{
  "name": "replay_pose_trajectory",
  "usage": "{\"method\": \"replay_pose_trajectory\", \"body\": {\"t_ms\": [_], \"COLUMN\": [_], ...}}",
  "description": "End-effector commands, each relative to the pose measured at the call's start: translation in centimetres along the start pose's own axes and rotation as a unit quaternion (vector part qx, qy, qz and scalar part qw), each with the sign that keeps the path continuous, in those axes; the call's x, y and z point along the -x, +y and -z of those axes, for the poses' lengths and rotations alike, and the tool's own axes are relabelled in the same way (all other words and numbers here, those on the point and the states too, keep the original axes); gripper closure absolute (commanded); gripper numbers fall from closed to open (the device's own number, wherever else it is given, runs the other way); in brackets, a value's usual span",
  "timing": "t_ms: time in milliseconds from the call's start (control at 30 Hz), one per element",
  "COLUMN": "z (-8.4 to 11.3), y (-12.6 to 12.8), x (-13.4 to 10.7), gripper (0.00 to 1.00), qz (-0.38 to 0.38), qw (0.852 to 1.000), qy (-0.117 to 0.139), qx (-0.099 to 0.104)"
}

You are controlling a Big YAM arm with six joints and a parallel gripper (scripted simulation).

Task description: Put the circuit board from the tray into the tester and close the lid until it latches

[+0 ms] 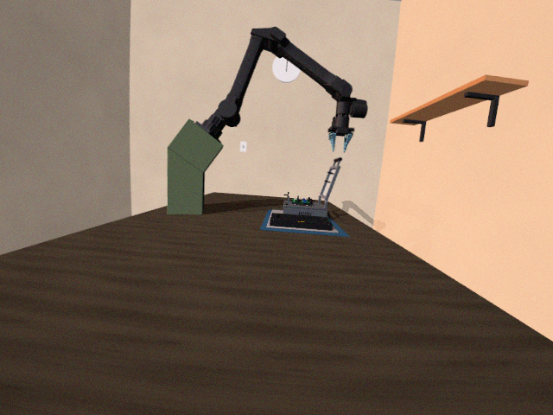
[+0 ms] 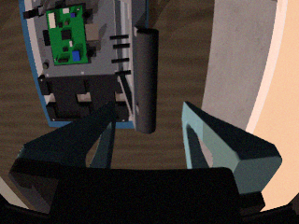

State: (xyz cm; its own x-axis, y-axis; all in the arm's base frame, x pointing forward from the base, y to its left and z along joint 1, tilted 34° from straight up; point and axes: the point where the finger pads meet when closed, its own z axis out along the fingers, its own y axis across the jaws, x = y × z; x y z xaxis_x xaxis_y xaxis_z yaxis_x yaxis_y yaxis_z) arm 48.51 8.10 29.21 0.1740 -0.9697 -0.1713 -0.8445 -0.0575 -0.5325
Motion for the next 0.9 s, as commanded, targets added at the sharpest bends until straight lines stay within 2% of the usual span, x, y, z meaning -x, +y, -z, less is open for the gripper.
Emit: {"method": "replay_pose_trajectory", "body": {"t_ms": [0, 867], "z": [0.32, -0.09], "y": [-1.26, -1.09], "x": [-0.35, -0.31], "gripper": [0.52, 0.52], "qz": [0.001, 0.001], "qw": [1.000, 1.000], "qy": [0.000, -0.001], "qx": [-0.008, -0.008]}}
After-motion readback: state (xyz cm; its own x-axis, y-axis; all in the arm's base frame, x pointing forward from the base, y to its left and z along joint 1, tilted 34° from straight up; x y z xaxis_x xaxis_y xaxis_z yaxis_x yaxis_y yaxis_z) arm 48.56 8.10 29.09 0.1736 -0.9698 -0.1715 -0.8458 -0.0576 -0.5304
